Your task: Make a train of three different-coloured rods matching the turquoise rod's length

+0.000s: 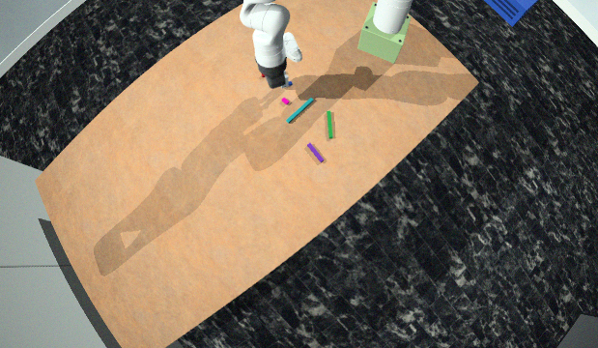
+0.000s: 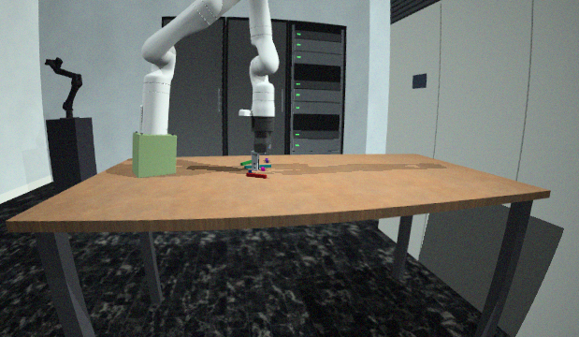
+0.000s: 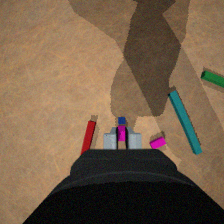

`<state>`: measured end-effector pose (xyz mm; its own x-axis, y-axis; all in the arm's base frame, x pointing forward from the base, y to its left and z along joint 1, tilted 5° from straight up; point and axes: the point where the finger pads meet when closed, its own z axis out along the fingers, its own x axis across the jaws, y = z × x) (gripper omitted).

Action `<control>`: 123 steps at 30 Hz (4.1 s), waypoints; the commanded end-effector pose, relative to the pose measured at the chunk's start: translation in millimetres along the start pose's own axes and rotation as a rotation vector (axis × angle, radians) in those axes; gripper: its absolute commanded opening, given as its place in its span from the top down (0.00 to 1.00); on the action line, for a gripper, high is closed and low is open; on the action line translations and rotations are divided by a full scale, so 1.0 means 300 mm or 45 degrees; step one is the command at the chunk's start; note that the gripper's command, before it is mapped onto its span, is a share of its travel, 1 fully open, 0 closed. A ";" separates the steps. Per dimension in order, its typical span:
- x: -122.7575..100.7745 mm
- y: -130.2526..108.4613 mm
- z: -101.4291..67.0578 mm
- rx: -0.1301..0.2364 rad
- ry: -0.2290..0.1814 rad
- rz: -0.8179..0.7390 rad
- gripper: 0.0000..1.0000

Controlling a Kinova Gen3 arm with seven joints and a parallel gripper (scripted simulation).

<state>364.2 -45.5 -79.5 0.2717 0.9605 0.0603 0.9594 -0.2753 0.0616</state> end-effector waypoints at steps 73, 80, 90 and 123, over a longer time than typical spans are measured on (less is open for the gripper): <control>0.004 0.005 0.034 -0.004 0.003 0.022 0.46; 0.004 0.005 0.032 -0.004 0.003 0.022 0.46; 0.003 0.001 -0.024 -0.002 0.003 0.022 0.46; 0.002 0.005 -0.268 -0.004 0.003 0.023 0.00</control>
<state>358.3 -48.0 -1.7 0.2910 0.9545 0.0649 0.9536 -0.2948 0.0611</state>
